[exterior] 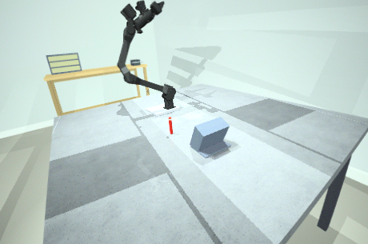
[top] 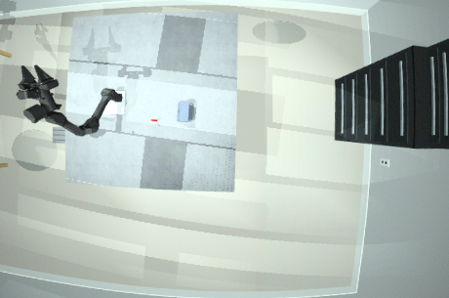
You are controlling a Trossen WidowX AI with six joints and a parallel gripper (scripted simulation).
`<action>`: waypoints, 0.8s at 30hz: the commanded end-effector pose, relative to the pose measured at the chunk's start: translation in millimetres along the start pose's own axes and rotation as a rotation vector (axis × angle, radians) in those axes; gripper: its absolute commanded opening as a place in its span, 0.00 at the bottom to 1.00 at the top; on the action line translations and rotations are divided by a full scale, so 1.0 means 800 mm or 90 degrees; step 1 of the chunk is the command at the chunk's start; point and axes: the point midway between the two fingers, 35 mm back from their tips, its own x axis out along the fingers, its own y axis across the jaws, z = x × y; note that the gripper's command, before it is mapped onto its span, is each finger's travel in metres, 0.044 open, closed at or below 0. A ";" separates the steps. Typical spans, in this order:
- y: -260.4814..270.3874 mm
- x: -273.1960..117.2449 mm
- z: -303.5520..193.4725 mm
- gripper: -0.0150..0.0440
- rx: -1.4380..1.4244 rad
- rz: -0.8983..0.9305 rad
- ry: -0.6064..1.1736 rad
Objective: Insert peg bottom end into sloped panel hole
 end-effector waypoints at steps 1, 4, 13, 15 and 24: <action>0.000 0.000 0.000 0.98 0.000 -0.001 0.001; -0.001 0.004 -0.005 1.00 0.002 -0.010 0.009; -0.013 0.029 -0.034 1.00 0.024 -0.068 0.063; -0.018 0.037 -0.044 1.00 0.035 -0.085 0.080; -0.044 0.067 -0.087 1.00 0.088 -0.169 0.148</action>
